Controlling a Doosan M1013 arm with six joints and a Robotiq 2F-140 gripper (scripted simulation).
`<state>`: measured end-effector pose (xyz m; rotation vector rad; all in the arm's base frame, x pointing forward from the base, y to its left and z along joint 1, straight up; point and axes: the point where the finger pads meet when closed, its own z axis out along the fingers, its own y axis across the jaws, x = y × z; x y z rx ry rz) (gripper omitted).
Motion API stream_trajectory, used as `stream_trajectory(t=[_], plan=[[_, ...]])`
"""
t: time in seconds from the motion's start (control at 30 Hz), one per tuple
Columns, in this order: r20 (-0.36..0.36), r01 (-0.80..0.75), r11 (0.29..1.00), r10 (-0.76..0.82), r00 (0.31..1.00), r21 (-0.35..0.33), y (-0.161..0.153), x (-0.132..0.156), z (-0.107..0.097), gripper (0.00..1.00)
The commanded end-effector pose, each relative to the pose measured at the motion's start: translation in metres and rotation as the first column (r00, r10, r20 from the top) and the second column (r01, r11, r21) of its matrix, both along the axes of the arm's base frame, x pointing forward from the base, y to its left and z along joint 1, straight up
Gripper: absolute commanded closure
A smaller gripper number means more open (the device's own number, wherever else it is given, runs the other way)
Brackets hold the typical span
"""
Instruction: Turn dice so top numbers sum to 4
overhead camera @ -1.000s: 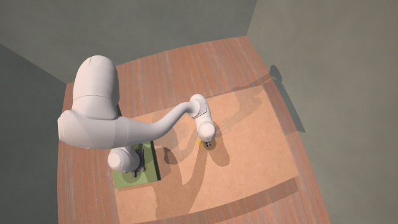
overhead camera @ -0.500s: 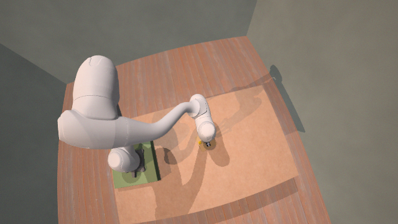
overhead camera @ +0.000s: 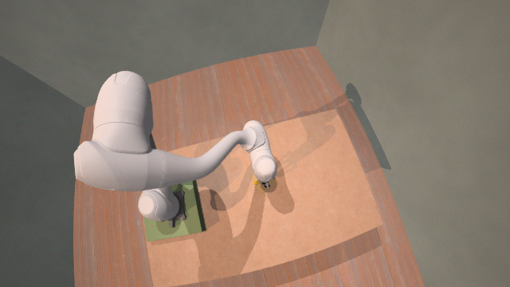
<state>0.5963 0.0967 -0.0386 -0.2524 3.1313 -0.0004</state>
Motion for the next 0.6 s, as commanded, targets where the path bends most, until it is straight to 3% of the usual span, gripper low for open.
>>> stream_trajectory(t=[0.0,0.43,0.57], plan=[[0.0,0.0,1.0,0.0,1.0,0.0,0.0,0.0,0.0,0.79],[0.0,0.0,1.0,0.0,1.0,0.0,0.0,0.0,0.005,0.79],[0.0,0.0,1.0,0.0,1.0,0.0,0.0,0.0,0.018,0.79]])
